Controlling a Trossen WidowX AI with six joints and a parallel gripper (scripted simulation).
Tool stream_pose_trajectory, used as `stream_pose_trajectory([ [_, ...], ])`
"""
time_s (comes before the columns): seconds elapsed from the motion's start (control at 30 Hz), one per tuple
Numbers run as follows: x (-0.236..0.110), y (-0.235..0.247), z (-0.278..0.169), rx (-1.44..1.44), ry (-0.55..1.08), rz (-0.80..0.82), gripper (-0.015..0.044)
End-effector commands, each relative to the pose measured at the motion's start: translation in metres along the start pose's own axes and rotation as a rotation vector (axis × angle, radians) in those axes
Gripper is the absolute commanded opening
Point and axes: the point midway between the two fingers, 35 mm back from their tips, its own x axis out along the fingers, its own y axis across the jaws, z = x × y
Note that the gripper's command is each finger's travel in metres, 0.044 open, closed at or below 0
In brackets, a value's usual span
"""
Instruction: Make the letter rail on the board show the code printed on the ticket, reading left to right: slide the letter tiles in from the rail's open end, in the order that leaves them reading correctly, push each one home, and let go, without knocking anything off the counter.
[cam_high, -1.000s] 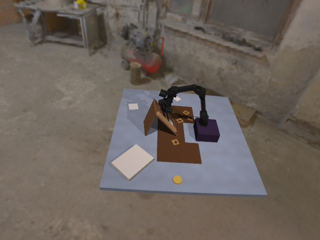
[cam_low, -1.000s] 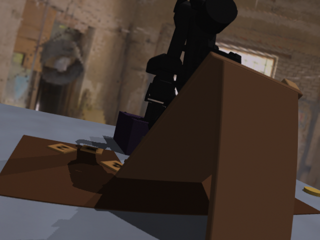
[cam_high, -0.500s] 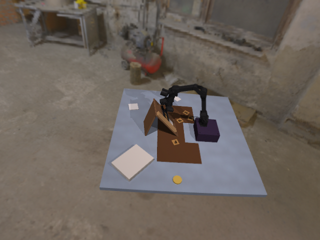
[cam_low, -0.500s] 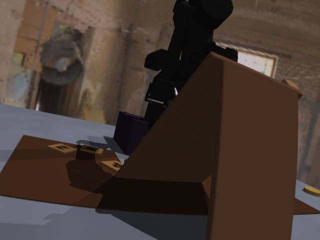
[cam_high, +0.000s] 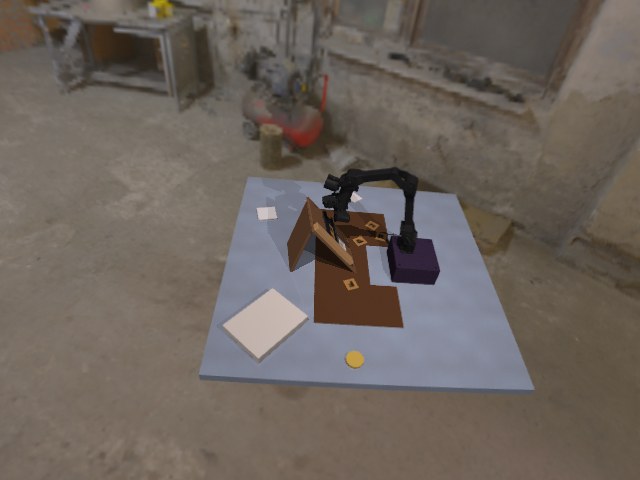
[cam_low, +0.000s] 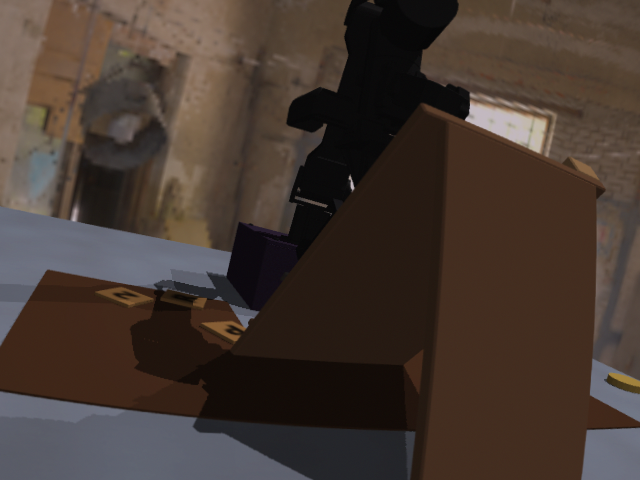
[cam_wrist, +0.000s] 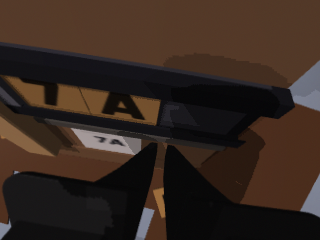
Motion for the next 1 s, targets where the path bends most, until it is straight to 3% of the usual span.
stream_pose_trajectory([
  [0.0, -0.02, 0.003, -0.007, 0.012, -0.079, 0.007, 0.0105],
  [0.43, -0.104, 0.034, -0.065, 0.043, -0.54, 0.003, 0.044],
  [0.57, -0.117, 0.048, -0.077, -0.001, -0.665, 0.008, 0.044],
  [0.97, -0.118, 0.048, -0.078, -0.004, -0.671, 0.008, 0.044],
])
